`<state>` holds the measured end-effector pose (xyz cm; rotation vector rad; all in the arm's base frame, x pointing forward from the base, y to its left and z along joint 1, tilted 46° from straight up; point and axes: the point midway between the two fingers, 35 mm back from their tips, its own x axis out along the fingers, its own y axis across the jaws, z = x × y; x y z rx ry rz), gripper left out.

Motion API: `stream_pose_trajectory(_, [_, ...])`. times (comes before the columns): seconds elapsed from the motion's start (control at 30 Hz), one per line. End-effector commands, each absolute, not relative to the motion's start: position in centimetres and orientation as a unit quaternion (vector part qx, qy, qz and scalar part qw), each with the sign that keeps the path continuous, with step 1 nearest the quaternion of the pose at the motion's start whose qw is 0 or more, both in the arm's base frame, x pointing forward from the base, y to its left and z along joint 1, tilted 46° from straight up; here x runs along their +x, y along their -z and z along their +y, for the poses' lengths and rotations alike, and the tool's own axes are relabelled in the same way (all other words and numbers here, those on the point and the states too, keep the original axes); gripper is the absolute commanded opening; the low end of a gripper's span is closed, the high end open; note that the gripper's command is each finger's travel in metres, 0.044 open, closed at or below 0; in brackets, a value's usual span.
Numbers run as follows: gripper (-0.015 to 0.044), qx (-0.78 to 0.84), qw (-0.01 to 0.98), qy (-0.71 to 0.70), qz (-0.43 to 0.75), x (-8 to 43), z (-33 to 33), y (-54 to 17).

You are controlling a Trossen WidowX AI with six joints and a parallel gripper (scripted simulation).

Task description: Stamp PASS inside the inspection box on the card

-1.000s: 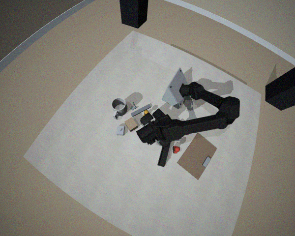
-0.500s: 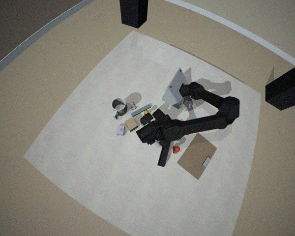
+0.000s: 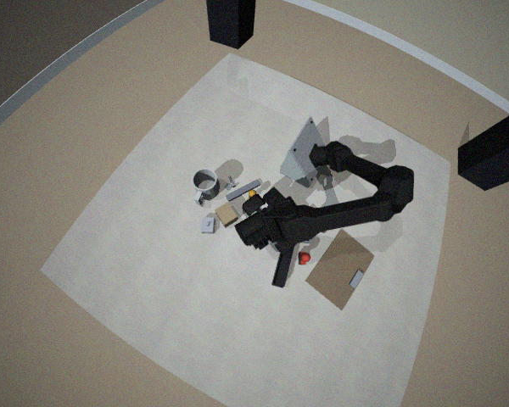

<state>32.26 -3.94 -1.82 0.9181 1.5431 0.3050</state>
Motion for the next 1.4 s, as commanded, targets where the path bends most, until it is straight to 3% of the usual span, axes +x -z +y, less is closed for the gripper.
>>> stream_pose_trajectory(0.0, [0.0000, 0.396, 0.614, -0.133, 0.669, 32.3, -4.2, 1.6])
stream_pose_trajectory(1.37, [0.0000, 0.395, 0.615, -0.131, 0.669, 31.4, -9.7, -1.3])
